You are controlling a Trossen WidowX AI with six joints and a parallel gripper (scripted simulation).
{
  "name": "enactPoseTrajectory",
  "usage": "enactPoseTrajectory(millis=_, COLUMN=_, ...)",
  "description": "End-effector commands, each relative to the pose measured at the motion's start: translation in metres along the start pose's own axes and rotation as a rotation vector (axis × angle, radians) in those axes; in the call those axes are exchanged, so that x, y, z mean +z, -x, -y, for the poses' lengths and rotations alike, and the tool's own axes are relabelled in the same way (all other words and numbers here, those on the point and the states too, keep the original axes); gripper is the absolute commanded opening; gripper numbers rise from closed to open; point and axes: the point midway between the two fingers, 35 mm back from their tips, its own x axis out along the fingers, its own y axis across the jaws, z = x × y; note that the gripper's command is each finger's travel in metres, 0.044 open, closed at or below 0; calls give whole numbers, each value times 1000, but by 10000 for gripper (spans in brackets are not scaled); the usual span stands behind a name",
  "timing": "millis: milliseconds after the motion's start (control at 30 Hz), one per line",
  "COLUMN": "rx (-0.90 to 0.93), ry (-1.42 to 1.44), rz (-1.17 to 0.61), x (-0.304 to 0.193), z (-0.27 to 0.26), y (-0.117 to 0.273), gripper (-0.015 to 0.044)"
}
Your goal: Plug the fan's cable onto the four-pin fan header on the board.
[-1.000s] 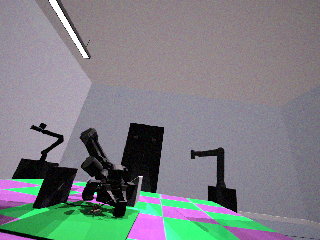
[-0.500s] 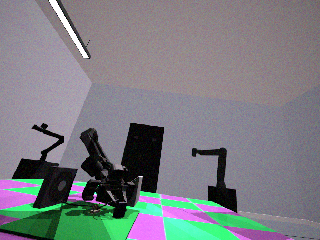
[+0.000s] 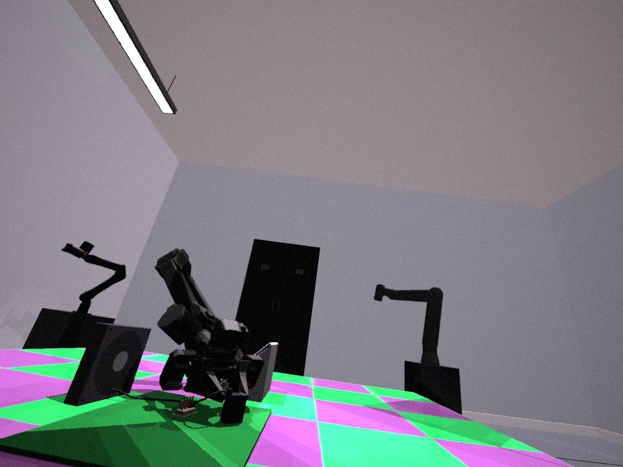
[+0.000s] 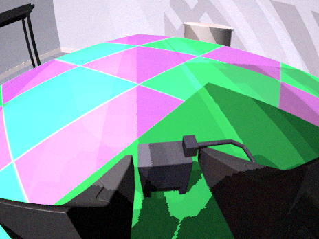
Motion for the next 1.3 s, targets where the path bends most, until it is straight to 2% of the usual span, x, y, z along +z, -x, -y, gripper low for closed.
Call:
enactPoseTrajectory(millis=0, rx=0, ry=0, rz=0, x=0, z=0, y=0, gripper=205)
enactPoseTrajectory(millis=267, rx=0, ry=0, rz=0, x=4, z=4, y=9, gripper=205)
enactPoseTrajectory(millis=1267, rx=2, ry=0, rz=-1, x=25, z=3, y=101, gripper=205)
